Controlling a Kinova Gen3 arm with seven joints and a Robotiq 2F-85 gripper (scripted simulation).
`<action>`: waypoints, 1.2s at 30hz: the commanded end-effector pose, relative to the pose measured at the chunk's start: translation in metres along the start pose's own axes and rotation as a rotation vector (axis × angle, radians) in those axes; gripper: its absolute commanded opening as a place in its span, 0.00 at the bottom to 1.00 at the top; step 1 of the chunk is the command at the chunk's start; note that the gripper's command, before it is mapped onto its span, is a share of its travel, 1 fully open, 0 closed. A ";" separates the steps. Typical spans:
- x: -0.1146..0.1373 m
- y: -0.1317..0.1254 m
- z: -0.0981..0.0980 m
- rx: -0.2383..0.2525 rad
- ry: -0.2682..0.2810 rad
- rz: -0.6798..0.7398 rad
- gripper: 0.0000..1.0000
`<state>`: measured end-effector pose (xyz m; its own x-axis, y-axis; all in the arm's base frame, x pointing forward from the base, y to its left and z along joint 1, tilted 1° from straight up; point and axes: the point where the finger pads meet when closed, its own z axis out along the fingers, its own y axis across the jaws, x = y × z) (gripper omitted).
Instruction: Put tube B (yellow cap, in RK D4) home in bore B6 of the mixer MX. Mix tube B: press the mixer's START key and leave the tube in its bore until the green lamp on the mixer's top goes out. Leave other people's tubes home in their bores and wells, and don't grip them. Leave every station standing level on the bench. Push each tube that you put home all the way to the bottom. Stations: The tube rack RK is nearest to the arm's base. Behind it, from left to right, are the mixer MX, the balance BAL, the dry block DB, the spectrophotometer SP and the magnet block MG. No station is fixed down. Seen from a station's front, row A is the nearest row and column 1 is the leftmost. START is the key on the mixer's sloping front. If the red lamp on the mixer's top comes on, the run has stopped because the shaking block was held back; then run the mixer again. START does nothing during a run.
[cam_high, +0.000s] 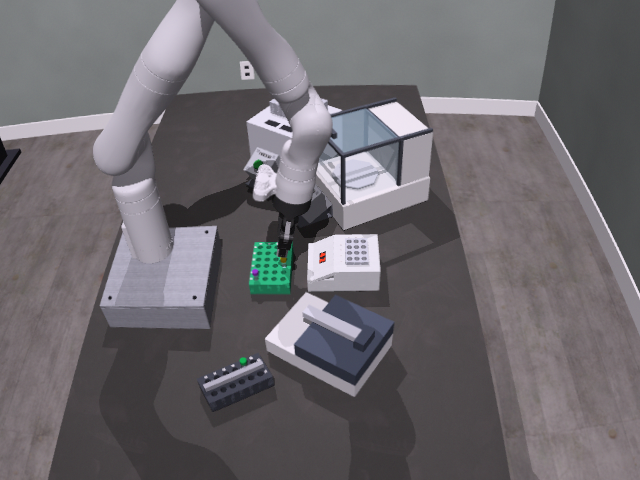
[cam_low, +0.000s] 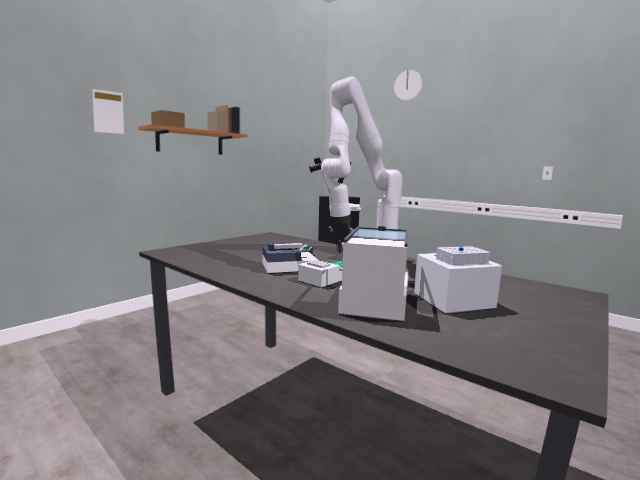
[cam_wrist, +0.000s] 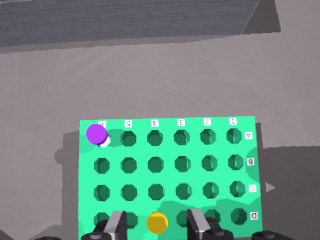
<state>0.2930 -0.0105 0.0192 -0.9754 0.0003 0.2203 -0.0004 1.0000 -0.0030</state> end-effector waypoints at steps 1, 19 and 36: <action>-0.001 0.000 0.002 0.000 -0.001 0.000 0.42; -0.002 0.000 0.009 0.000 -0.001 0.000 0.42; -0.002 0.000 0.009 0.000 -0.001 0.000 0.42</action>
<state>0.2929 -0.0106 0.0093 -0.9754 0.0003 0.2205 -0.0003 1.0000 -0.0031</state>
